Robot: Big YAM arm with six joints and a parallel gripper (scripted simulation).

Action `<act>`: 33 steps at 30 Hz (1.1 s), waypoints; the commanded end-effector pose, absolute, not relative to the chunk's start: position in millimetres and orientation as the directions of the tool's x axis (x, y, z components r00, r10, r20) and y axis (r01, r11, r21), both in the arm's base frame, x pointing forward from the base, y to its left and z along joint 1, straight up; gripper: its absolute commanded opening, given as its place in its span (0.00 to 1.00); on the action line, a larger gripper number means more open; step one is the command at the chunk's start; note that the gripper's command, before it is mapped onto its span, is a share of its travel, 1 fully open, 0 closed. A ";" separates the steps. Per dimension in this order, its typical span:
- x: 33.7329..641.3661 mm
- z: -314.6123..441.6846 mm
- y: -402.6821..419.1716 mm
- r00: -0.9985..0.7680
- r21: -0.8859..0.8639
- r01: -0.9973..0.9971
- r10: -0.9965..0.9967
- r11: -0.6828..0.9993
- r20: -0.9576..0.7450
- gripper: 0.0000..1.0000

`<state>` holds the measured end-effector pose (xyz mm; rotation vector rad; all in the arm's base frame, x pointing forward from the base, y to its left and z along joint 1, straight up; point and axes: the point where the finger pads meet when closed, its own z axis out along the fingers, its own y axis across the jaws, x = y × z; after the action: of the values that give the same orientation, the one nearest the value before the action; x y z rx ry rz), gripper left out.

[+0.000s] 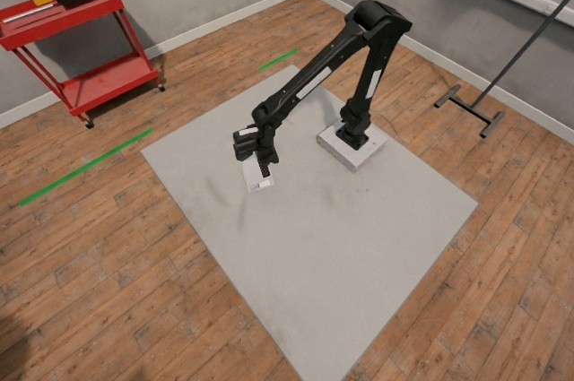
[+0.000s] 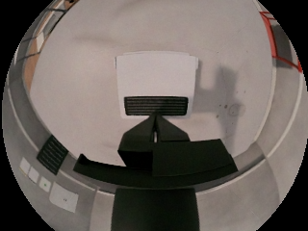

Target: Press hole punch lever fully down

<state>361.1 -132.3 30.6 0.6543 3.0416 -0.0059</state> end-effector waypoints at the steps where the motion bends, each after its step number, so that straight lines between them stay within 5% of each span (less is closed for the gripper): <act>1: 356.1 14.5 -129.8 -0.909 0.000 0.417 0.417 0.909 -0.003 0.00; 33: 351.8 4.5 -129.1 -0.909 -0.001 0.417 0.417 0.909 -0.003 0.00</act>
<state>359.4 -131.5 24.7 0.6516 3.0297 -0.0076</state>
